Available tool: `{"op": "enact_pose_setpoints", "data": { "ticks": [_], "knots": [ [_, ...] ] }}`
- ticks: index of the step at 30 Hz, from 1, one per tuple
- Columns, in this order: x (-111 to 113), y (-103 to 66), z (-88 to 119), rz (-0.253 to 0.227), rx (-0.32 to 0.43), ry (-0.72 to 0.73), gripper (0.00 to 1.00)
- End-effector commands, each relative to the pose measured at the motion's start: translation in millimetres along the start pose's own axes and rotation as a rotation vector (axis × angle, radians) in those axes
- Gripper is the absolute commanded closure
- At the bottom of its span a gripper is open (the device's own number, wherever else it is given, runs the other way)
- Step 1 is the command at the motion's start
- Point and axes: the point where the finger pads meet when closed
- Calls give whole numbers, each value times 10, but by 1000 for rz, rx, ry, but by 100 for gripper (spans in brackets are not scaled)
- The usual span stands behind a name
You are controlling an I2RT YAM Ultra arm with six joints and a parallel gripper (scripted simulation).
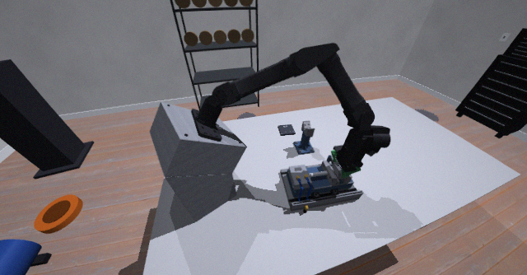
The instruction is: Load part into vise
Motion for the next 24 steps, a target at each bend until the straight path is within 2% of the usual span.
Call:
{"op": "enact_pose_setpoints", "data": {
  "ticks": [1,7,12,16,20,24],
  "knots": [
    [-25,-62,-74,8,-27,1,100],
    [-67,-7,-35,9,-16,11,100],
    [-13,-66,-125,10,-39,-5,100],
    [-56,4,-83,10,-26,5,100],
    [-30,-49,-158,14,-46,-6,100],
    [-17,-33,-165,11,-47,-9,100]
  ]
}}
Point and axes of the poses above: the point where the finger pads meet when closed, its own y axis out along the fingers, its own x axis across the jaws, z = x × y, and after that the axes turned 2 degrees about y, right-handed
